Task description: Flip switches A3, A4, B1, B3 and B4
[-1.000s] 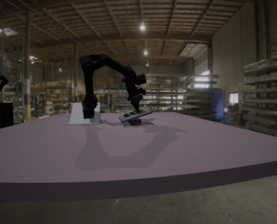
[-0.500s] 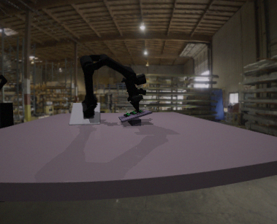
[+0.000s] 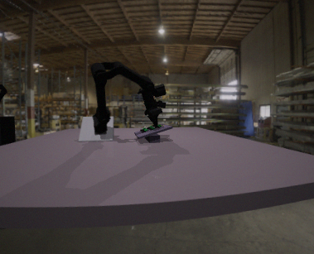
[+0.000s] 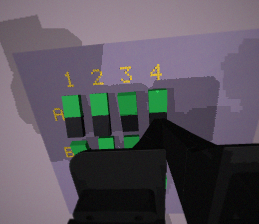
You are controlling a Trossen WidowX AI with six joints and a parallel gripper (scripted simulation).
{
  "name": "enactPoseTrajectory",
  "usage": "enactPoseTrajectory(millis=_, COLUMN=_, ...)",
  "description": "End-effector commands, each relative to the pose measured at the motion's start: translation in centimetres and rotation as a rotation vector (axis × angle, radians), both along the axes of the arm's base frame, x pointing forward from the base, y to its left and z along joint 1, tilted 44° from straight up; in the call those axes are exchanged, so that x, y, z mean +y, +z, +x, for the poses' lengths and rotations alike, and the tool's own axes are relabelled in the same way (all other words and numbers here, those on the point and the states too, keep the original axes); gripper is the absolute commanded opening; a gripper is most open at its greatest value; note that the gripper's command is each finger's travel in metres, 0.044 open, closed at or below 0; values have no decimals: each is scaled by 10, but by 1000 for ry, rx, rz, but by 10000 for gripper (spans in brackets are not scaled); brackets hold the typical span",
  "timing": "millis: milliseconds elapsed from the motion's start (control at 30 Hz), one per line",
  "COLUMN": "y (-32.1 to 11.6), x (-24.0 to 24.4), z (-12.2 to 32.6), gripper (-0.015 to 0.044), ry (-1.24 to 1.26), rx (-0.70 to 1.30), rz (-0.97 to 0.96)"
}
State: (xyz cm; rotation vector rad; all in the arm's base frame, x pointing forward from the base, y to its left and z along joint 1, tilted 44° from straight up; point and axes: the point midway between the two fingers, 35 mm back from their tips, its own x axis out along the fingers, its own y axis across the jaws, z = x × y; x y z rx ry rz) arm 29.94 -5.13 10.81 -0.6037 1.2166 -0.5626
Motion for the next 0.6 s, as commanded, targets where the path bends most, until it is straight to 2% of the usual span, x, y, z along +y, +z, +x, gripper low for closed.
enactPoseTrajectory(millis=0, y=-1, x=0, z=0, gripper=0, ry=3, rx=2, rz=2)
enactPoseTrajectory(millis=233, y=1, x=1, z=0, gripper=0, ry=-1, rx=0, rz=1)
enactPoseTrajectory(millis=433, y=41, x=43, z=-13, gripper=0, ry=-15, rx=23, rz=6)
enactPoseTrajectory(millis=567, y=43, x=44, z=-13, gripper=0, ry=-15, rx=23, rz=6)
